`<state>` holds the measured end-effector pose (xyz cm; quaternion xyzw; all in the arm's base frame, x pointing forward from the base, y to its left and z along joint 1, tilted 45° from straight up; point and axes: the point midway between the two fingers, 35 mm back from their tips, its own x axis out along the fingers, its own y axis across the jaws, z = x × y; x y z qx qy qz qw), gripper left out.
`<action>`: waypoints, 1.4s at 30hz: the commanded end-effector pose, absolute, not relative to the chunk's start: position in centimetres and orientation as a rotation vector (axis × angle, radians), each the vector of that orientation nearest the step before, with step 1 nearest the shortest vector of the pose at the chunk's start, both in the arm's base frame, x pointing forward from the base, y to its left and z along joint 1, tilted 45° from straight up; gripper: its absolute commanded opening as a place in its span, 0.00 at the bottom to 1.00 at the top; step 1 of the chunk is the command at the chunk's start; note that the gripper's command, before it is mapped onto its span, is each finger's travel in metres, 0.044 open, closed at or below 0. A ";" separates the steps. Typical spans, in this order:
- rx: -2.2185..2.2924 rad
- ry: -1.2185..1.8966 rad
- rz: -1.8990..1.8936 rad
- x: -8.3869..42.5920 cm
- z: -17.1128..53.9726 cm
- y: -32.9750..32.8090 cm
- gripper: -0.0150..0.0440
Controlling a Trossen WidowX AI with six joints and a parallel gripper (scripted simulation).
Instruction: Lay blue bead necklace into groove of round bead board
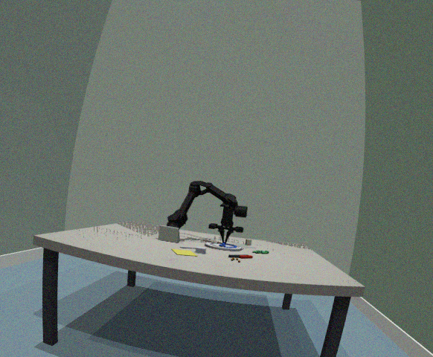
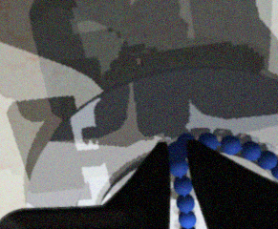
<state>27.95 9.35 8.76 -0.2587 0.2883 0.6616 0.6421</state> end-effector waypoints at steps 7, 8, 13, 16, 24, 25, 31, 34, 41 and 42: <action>-0.589 0.658 1.509 27.9 8.7 9.4 0.48; -0.589 0.658 1.509 27.9 8.7 9.4 0.52; -0.589 0.658 1.509 27.9 8.7 9.4 0.74; -0.586 0.658 1.511 27.8 8.8 9.3 0.88; -0.580 0.660 1.516 27.7 9.0 9.0 1.00; -0.580 0.660 1.516 27.7 9.0 9.0 1.00; -0.580 0.660 1.516 27.7 9.0 9.0 1.00; -0.580 0.660 1.516 27.7 9.0 9.0 1.00; -0.580 0.660 1.516 27.7 9.0 9.0 1.00; -0.580 0.660 1.516 27.7 9.0 9.0 1.00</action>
